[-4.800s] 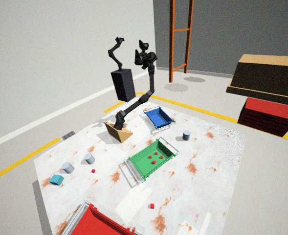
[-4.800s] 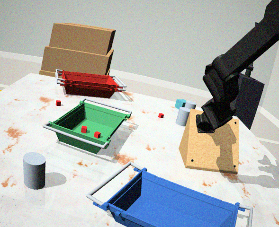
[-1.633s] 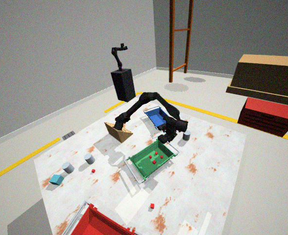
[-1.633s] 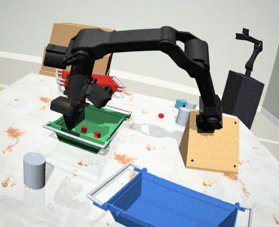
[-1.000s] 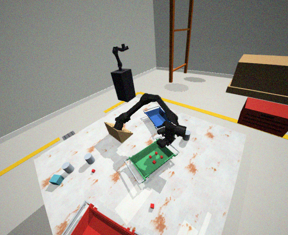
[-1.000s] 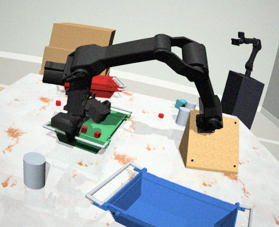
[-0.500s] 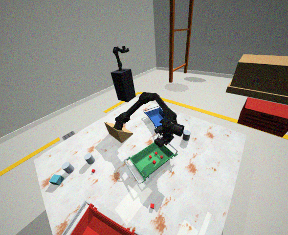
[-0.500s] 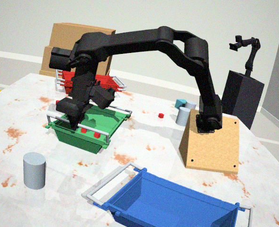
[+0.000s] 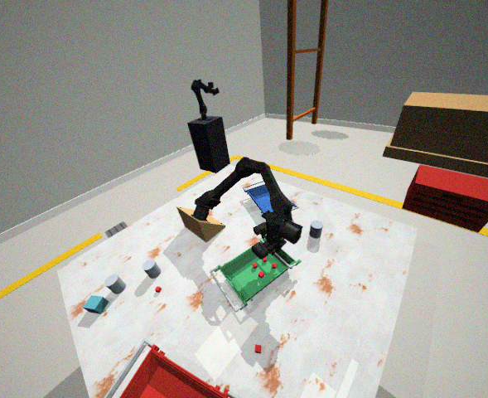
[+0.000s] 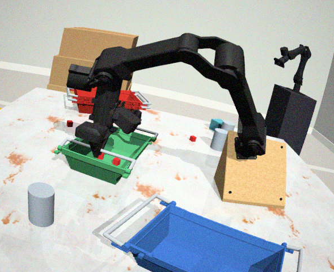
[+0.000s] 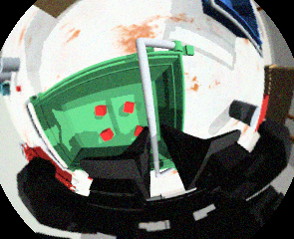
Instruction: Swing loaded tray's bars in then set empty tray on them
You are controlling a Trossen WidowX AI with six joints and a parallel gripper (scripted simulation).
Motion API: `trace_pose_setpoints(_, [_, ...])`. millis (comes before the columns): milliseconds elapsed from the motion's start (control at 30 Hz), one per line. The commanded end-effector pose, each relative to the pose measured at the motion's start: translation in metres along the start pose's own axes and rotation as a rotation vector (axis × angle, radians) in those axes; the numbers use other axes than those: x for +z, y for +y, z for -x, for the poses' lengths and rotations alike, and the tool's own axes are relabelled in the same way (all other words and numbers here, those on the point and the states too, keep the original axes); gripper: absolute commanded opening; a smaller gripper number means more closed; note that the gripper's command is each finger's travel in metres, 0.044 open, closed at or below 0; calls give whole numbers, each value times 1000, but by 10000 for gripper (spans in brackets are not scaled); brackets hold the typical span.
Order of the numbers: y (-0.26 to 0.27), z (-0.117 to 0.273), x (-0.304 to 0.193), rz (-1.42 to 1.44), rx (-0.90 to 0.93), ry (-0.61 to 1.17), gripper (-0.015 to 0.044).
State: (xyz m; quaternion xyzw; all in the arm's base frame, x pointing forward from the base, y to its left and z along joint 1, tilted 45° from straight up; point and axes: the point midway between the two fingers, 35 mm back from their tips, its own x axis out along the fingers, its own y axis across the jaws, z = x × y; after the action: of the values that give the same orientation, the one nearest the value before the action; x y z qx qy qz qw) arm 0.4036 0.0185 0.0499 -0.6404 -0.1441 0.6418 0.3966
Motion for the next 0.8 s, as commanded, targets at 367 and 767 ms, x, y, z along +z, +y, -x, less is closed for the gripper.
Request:
trace_pose_setpoints(367, [0, 35, -1, -12, 2, -5, 82])
trace_pose_setpoints(767, [0, 35, -1, -12, 2, -5, 82])
